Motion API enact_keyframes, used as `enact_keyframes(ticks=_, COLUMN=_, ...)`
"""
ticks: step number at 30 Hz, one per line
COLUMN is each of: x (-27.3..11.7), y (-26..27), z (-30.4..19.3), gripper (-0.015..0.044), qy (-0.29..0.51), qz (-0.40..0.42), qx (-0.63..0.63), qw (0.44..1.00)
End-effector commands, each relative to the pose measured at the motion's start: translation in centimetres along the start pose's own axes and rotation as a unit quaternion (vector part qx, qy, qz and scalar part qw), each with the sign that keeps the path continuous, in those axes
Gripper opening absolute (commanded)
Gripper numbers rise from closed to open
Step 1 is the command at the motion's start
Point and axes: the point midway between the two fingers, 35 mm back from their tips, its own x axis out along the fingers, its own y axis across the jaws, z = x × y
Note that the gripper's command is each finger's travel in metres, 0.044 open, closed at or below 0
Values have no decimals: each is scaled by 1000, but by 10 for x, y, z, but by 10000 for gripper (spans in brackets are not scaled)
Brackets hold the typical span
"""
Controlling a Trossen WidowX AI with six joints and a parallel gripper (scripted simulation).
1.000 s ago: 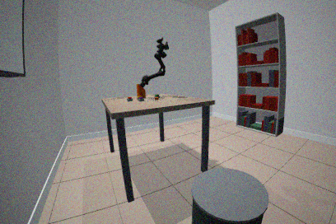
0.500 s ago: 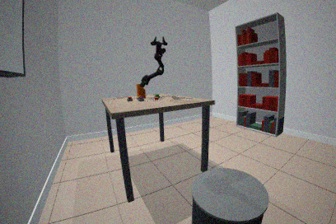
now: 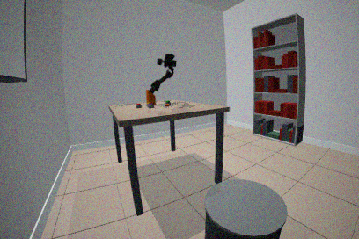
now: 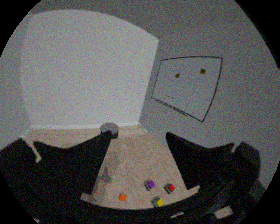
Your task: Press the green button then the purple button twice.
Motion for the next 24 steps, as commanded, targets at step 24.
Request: enact_keyframes(ticks=24, x=-138, y=30, z=-279, gripper=400, qy=629, qz=204, qx=-121, qw=740)
